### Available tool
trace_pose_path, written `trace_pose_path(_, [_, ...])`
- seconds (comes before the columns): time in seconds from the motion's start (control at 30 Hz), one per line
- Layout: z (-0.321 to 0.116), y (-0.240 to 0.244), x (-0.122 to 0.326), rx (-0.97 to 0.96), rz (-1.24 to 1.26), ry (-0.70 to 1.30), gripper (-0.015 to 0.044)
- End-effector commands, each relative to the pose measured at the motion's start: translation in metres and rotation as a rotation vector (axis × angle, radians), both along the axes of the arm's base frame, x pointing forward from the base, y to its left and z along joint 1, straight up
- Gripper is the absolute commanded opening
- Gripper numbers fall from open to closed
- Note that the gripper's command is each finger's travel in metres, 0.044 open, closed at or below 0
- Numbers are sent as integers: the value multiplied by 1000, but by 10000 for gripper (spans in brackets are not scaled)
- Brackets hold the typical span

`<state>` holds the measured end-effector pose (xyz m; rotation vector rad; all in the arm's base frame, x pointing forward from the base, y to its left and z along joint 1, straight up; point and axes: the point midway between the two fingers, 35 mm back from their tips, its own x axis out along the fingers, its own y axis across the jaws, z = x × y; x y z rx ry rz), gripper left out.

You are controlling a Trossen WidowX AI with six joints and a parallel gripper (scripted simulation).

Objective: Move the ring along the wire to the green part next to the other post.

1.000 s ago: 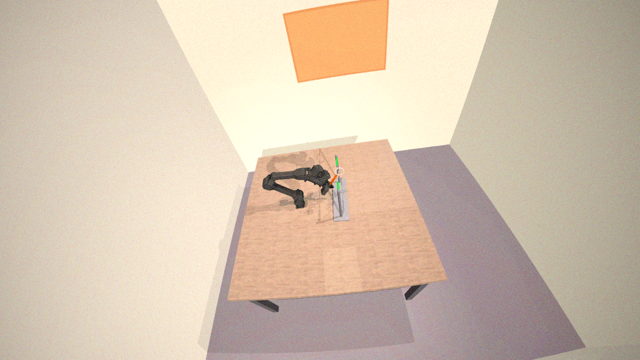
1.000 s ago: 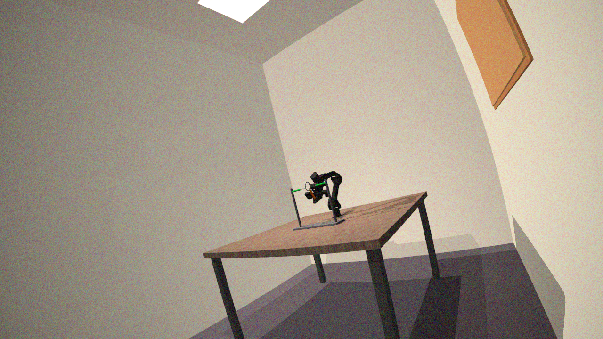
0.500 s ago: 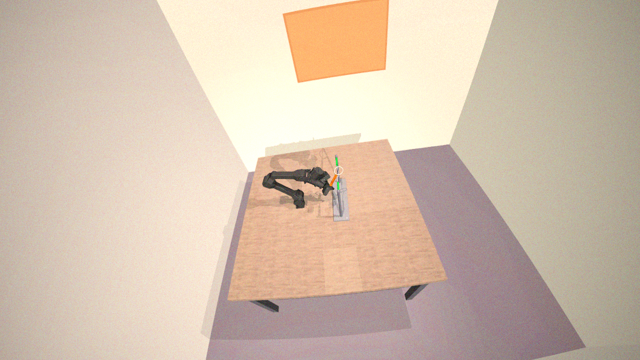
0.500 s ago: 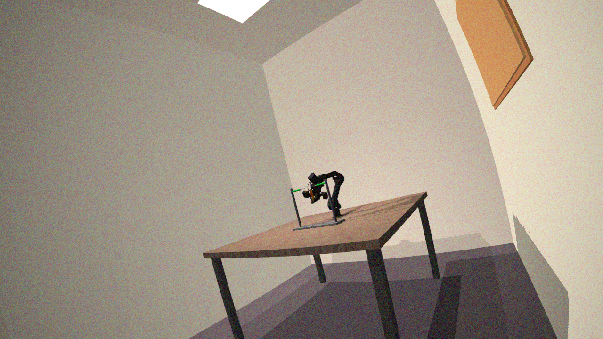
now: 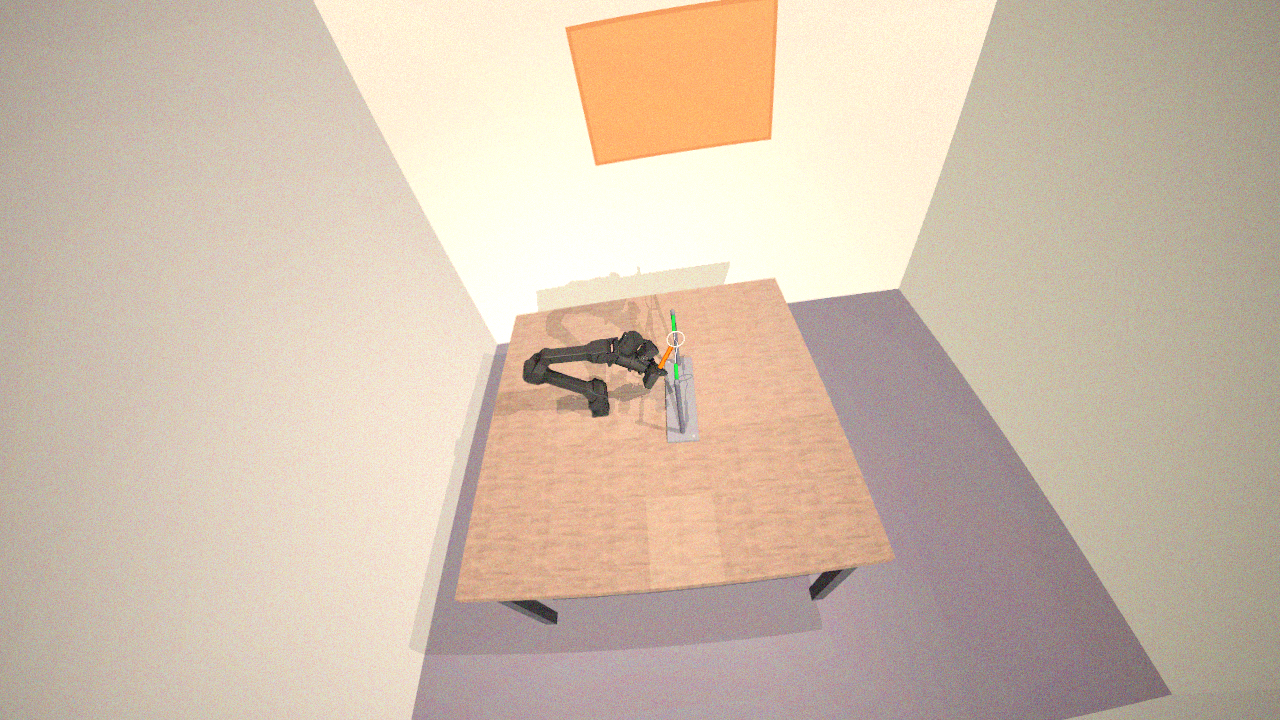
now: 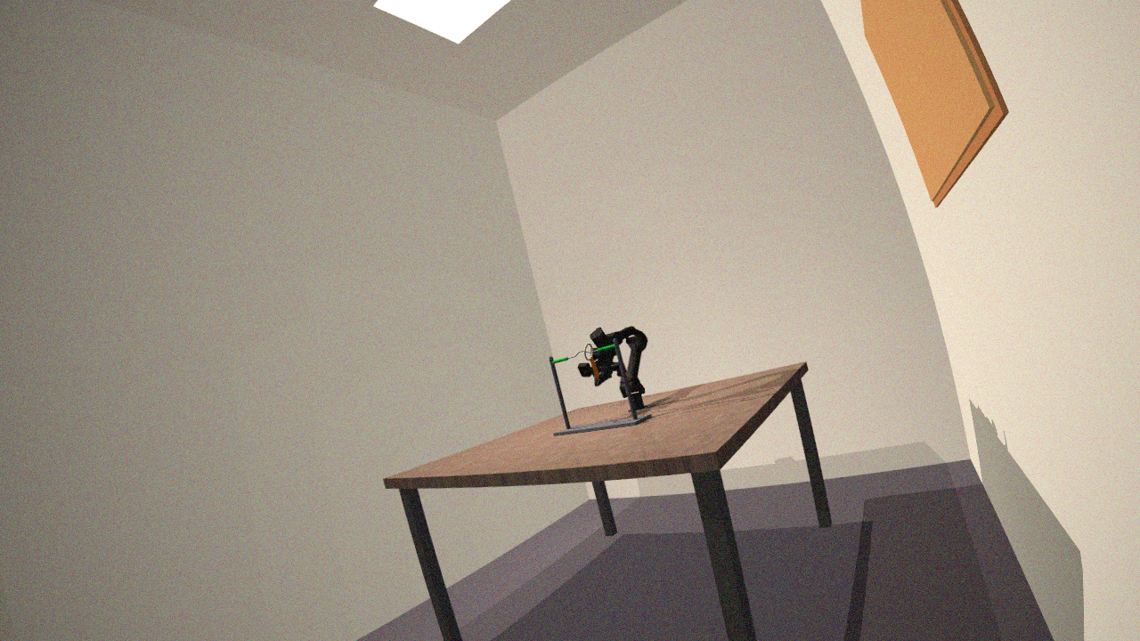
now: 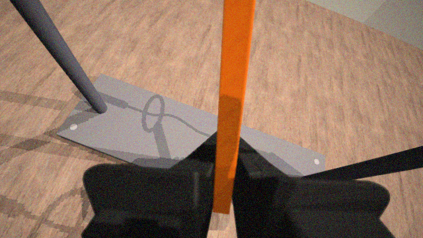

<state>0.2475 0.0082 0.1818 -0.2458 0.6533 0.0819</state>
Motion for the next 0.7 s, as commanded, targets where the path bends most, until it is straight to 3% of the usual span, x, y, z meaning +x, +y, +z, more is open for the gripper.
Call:
trace_pose_path(0.0, [-7, 9, 2, 45, -19, -35, -150])
trace_pose_path(0.67, [-13, 58, 7, 237, -126, -101, -150])
